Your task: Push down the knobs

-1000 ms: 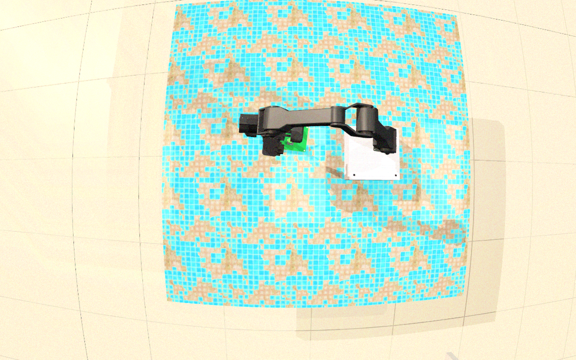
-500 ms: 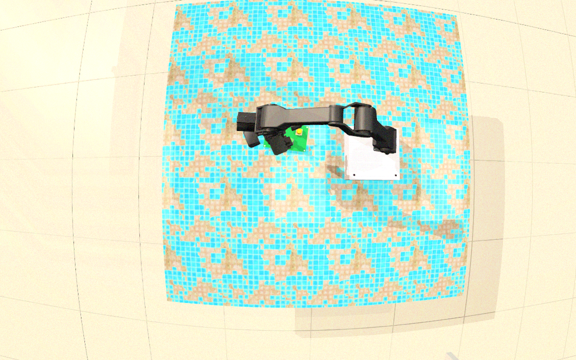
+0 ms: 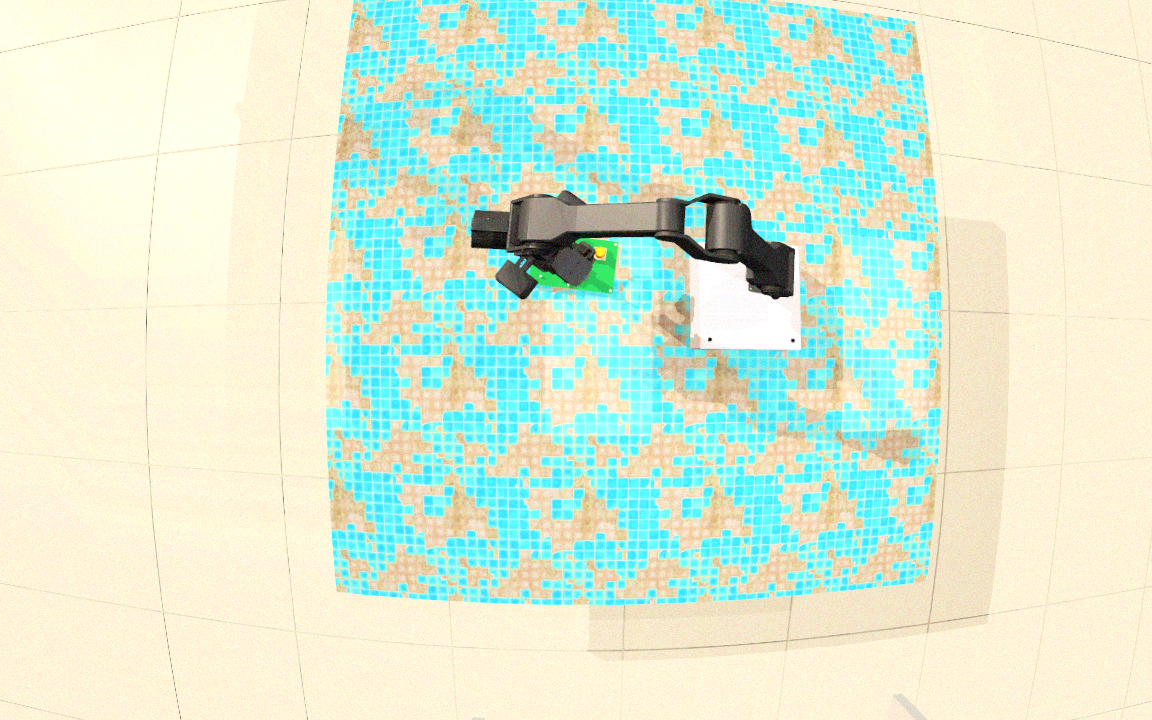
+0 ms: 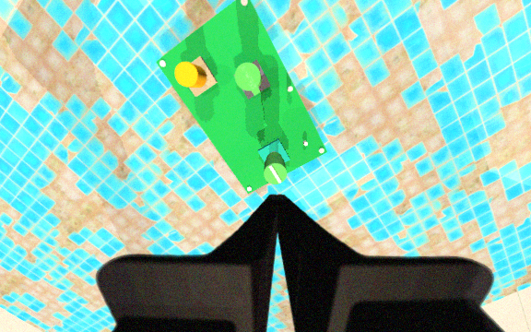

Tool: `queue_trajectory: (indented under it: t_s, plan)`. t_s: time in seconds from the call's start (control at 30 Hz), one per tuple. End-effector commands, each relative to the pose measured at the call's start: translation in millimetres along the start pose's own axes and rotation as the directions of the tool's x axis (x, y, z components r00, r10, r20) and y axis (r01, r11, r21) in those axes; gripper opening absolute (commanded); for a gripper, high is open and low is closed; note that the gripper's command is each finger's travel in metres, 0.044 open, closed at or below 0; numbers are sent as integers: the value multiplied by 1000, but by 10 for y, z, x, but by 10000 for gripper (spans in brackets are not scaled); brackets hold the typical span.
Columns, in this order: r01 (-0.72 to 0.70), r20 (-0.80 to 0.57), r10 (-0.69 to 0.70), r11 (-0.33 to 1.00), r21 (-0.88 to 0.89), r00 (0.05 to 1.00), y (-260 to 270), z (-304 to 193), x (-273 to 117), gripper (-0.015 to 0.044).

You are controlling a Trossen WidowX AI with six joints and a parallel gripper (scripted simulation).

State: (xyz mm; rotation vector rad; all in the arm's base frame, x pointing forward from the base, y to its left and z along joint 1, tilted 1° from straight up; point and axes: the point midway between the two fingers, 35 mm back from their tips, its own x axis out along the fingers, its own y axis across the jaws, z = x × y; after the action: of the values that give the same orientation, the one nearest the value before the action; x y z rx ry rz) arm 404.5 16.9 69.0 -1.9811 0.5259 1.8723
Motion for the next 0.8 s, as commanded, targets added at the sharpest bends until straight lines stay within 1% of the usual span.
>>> queue_trajectory:
  t_s: [0.0,0.1,0.17,0.33,0.47,0.77]
  plan:
    - [4,7,-3,988,-157,1000,-5,-14,-6,0]
    - [5,9,-2,967,-253,1000,-4,-26,-12,0]
    - [5,9,-2,961,-275,1000,-4,-28,-13,0]
    - [5,9,-2,961,-275,1000,-4,-28,-13,0]
    - [5,9,-2,961,-275,1000,-4,-26,187,0]
    - [5,9,-2,961,-275,1000,-4,-26,212,0]
